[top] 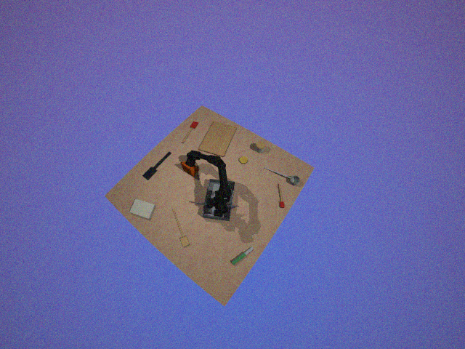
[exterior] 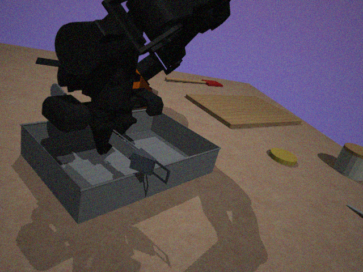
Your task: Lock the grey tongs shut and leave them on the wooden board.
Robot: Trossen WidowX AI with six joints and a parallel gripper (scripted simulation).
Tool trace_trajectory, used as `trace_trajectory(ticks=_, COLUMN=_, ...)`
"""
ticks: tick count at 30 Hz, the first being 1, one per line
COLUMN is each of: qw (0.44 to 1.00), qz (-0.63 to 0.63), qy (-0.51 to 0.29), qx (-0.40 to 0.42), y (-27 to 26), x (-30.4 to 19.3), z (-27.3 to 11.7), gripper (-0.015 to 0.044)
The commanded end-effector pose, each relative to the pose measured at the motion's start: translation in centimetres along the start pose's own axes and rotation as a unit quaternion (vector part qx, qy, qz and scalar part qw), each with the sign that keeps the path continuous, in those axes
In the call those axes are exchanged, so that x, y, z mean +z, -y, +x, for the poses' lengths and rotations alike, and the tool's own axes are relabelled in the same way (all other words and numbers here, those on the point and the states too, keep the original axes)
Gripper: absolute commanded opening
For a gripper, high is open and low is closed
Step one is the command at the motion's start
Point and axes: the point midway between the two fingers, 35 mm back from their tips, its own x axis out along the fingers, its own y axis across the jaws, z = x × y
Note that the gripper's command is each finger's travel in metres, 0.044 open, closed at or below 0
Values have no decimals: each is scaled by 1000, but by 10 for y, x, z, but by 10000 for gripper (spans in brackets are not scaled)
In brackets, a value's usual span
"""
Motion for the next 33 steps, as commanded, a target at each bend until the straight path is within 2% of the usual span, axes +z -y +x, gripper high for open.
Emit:
trace_trajectory(ticks=1, qw=1000, qz=-5, qy=13, qx=22, y=-2, x=-1, z=-50, gripper=-150)
trace_trajectory(ticks=4, qw=999, qz=-5, qy=24, qx=27, y=2, x=2, z=-76, gripper=-150)
trace_trajectory(ticks=18, qw=999, qz=-10, qy=24, qx=21, y=4, x=1, z=-72, gripper=-150)
trace_trajectory(ticks=33, qw=958, qz=-285, qy=29, qx=20, y=34, x=-29, z=-78, gripper=-150)
